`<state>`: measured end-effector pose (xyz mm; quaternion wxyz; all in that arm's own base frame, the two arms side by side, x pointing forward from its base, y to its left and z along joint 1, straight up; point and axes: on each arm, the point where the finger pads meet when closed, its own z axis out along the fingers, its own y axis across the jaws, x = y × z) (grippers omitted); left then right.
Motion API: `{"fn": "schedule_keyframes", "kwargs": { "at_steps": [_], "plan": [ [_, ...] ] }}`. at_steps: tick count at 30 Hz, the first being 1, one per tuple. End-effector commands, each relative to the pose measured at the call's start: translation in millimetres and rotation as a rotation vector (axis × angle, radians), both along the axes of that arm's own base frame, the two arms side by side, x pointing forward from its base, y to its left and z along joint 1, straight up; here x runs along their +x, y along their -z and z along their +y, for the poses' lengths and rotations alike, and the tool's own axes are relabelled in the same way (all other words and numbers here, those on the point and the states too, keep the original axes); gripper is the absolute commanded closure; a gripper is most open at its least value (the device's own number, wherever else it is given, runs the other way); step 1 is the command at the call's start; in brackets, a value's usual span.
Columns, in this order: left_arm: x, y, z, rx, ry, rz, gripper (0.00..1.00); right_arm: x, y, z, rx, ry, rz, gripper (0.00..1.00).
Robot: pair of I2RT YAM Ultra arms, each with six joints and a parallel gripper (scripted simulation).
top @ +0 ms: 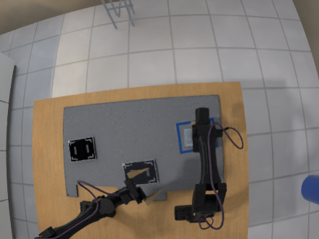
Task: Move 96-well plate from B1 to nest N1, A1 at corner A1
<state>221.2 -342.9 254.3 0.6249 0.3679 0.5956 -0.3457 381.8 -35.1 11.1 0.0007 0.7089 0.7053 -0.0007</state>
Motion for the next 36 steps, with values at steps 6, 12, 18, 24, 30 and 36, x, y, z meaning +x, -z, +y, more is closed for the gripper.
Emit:
{"fn": "schedule_keyframes", "kwargs": {
  "at_steps": [6,12,18,24,30,36],
  "plan": [
    [-4,-13,1,-0.032,0.009,-0.015,0.0,1,15,-4,0.001,0.019,-0.006,0.0],
    [-4,-13,1,-0.032,0.009,-0.015,0.0,1,23,-4,0.001,0.019,-0.006,0.0],
    [-4,-13,1,-0.032,0.009,-0.015,0.0,1,23,-4,0.001,0.019,-0.006,0.0],
    [-4,-13,1,-0.032,0.009,-0.015,0.0,0,23,-4,0.002,0.019,0.0,0.04],
    [-4,-13,1,-0.032,0.009,-0.015,0.0,3,17,-2,0.001,0.013,-0.014,0.11],
    [-4,-13,1,-0.032,0.009,-0.015,0.0,3,20,-1,0.001,0.02,-0.004,0.17]
  ]
}}
